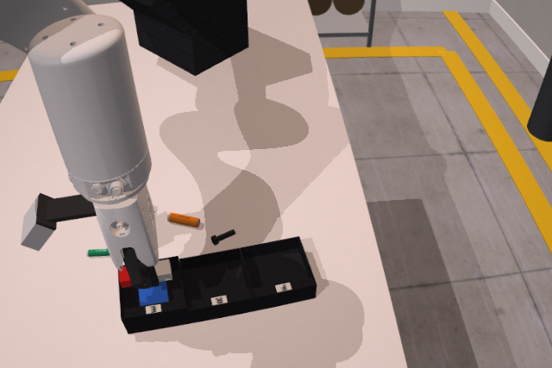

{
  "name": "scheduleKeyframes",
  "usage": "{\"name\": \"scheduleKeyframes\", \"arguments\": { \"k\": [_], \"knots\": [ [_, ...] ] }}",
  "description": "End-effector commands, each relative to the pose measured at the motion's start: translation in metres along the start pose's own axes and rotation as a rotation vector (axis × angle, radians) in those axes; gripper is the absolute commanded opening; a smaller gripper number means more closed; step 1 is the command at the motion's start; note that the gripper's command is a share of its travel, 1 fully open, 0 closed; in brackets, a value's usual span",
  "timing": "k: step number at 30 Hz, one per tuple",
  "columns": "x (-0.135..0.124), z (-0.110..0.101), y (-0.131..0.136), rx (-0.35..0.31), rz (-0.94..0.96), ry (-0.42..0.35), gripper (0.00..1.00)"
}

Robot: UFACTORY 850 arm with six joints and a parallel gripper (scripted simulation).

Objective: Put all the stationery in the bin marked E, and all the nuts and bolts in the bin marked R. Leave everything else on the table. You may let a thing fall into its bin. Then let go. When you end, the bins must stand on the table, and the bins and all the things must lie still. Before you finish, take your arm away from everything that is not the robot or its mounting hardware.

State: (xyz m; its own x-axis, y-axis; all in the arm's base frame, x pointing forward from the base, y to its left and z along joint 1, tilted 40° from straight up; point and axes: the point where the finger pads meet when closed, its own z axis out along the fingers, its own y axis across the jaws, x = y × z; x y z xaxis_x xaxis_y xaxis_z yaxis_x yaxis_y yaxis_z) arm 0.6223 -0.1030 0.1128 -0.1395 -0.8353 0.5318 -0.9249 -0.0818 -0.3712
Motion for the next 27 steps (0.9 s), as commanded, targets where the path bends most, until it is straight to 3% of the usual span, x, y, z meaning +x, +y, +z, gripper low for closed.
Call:
{"name": "scheduleKeyframes", "arguments": {
  "k": [1, 27],
  "knots": [
    [0.0003, 0.0005, -0.0023, -0.015, -0.005, 0.004, 0.0],
    [-0.0009, 0.0003, 0.0056, -0.015, -0.005, 0.004, 0.0]
  ]
}}
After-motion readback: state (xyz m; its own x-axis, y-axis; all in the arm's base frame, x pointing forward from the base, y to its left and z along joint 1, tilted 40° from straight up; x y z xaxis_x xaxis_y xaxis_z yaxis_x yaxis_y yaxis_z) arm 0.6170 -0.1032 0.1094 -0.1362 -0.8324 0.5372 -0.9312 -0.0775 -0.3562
